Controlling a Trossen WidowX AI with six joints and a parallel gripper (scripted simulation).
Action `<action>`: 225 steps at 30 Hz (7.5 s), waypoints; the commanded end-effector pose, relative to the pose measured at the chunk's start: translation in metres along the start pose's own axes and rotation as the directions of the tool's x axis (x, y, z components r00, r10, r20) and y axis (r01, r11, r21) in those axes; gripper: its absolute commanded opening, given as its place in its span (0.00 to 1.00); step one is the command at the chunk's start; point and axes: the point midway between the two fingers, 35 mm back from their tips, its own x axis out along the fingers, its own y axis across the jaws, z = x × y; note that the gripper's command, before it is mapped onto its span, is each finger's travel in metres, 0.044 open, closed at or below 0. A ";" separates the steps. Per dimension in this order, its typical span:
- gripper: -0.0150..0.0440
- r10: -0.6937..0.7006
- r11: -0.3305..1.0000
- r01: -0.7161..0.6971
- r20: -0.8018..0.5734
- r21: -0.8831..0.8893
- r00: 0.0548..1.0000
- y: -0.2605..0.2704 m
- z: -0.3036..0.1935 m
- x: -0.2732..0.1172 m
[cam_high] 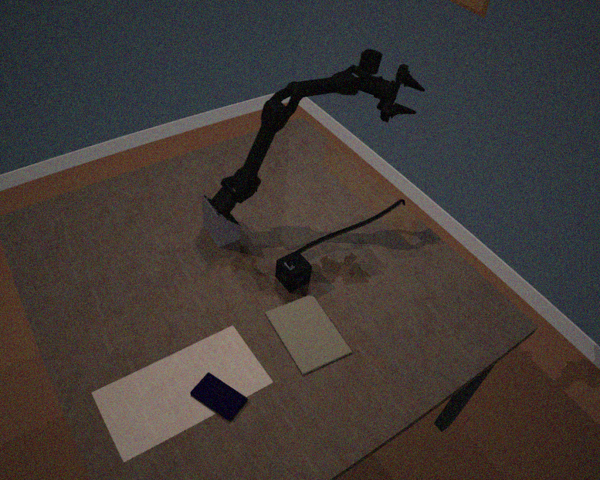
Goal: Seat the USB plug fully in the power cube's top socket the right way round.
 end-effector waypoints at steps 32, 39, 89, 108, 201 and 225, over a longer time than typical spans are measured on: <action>1.00 0.919 0.395 -0.830 0.186 -0.395 0.349 0.470 -0.005 0.035; 1.00 0.917 0.088 -0.986 0.397 -0.142 0.025 0.552 -0.040 -0.050; 1.00 0.586 -0.397 -0.859 0.810 0.324 0.034 0.594 -0.041 -0.154; 0.56 0.589 -0.392 -0.863 0.808 0.319 0.031 0.596 -0.039 -0.153; 0.25 0.584 -0.659 -0.564 0.811 0.496 0.031 0.579 -0.060 -0.156; 0.25 0.584 -0.812 0.028 0.811 0.583 0.031 0.579 -0.060 -0.156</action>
